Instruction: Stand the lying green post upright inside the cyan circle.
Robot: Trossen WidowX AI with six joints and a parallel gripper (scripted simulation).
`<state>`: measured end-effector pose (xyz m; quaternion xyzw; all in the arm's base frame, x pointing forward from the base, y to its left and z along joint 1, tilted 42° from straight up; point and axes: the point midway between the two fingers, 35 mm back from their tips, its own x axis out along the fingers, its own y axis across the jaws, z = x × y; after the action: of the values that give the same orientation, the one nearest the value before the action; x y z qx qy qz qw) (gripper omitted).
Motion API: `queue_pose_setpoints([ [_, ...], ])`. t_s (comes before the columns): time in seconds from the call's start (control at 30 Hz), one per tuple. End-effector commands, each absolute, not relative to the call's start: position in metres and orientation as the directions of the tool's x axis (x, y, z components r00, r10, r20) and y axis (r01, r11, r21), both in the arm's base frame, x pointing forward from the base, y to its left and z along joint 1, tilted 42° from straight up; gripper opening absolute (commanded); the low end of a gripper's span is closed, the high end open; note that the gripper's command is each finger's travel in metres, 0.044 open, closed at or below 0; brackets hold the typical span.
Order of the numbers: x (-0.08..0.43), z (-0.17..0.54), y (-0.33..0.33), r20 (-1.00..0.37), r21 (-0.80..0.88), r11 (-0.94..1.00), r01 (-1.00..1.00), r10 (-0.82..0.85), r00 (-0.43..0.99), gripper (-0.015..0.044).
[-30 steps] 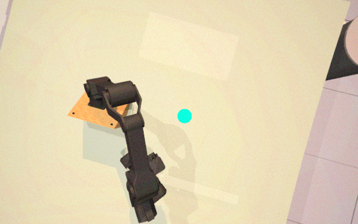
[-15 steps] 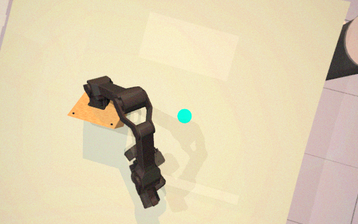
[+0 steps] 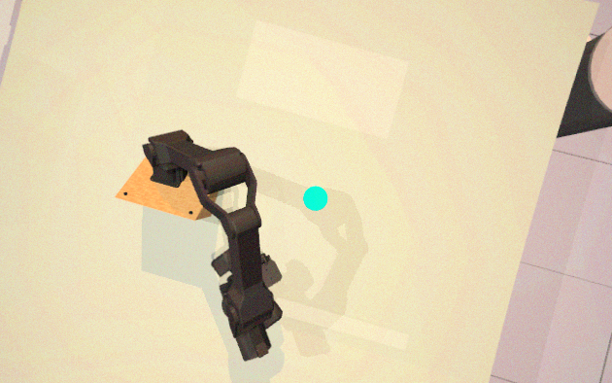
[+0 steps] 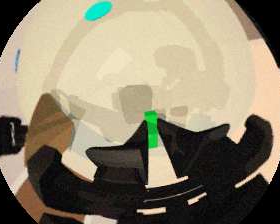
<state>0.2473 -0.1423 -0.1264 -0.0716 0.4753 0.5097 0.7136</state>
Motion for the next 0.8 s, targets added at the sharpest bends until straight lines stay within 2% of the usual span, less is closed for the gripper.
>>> queue_pose_setpoints([
  [0.0, 0.249, -0.117, -0.153, -0.757, 0.374, 0.467, -0.801, 0.653, 0.026, 0.0023],
  [0.77, 0.245, -0.062, -0.2, -0.758, 0.375, 0.467, -0.801, 0.652, 0.025, 0.0023],
])
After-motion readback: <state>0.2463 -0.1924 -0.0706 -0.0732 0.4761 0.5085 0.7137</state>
